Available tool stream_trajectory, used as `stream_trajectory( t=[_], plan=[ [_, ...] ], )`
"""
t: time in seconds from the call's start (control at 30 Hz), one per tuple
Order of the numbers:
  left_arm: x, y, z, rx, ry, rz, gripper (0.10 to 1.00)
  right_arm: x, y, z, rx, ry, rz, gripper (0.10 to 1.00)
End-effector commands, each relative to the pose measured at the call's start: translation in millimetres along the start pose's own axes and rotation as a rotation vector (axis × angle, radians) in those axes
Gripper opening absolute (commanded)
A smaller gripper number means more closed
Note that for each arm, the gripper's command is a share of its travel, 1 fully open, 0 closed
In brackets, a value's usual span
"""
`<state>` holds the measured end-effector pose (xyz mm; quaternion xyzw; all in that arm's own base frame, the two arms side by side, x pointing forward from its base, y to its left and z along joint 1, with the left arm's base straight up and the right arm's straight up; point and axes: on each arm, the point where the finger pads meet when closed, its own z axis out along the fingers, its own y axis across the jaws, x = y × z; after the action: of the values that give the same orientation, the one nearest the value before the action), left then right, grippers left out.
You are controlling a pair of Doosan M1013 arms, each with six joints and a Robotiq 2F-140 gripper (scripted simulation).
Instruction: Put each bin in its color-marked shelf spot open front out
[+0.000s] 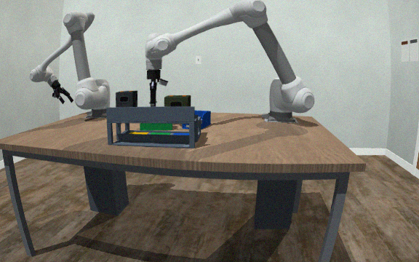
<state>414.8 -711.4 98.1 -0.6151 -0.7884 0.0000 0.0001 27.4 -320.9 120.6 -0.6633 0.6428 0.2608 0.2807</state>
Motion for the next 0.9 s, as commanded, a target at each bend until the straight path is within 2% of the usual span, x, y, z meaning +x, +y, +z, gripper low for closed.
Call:
stream_trajectory(
  t=[0.0, 0.33, 0.87],
  plan=[
    [-0.4, 0.2, 1.9, -0.001, -0.002, 0.000, 0.237, 0.0, -0.1, -0.5, 0.000, 0.001, 0.000, 1.000],
    [-0.4, 0.2, 14.0, -0.001, -0.002, 0.000, 0.237, 0.0, -0.1, -0.5, 0.000, 0.001, 0.000, 1.000],
    [-0.4, 0.2, 21.1, -0.001, -0.002, 0.000, 0.237, 0.0, -0.1, -0.5, 0.000, 0.001, 0.000, 1.000]
  ],
)
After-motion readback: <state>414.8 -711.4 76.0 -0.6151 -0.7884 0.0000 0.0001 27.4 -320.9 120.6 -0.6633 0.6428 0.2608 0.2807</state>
